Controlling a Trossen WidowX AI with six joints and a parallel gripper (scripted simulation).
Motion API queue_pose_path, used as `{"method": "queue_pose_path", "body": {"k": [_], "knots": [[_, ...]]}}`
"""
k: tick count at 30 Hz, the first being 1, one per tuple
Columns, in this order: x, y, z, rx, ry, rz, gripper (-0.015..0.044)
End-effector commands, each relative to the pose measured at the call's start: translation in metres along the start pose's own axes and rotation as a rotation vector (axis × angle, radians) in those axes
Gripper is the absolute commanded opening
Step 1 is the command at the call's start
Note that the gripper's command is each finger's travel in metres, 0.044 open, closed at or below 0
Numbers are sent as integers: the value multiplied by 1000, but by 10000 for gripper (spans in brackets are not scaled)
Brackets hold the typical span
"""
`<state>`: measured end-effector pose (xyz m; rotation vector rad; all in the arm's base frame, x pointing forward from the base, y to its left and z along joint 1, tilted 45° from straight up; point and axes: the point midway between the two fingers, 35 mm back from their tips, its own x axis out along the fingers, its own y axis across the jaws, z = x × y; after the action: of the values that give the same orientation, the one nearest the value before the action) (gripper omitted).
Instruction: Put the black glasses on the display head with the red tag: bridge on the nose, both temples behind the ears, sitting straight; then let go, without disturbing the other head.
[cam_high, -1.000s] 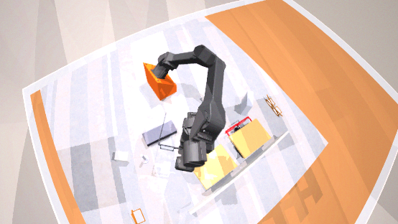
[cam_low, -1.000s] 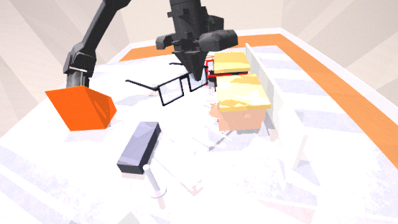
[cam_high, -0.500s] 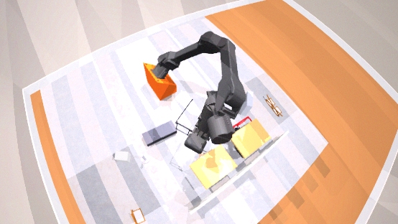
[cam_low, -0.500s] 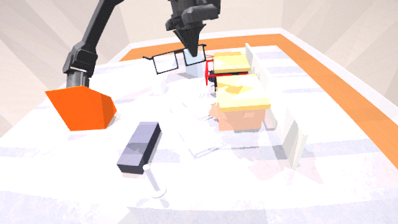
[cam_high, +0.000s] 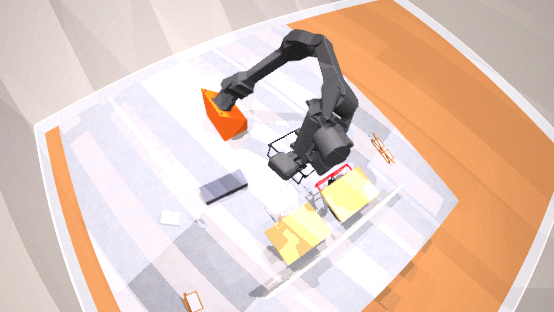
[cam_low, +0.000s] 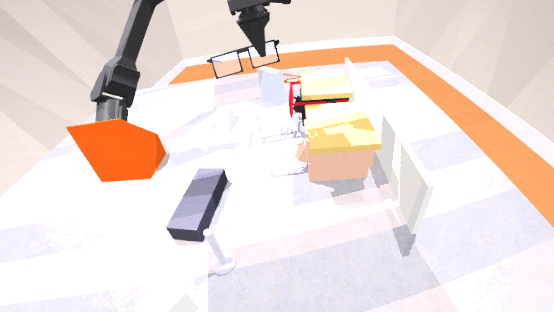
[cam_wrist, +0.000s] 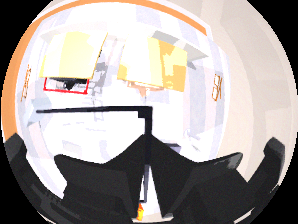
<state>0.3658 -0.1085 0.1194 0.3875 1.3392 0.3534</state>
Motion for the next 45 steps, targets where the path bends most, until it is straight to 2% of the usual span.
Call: {"method": "queue_pose_path", "body": {"k": [1,24,45], "knots": [[-9,16,-6,93,-14,-22,0],[-47,88,-52,636,-147,-66,0],[-63,133,-109,1132,-298,-6,0]]}}
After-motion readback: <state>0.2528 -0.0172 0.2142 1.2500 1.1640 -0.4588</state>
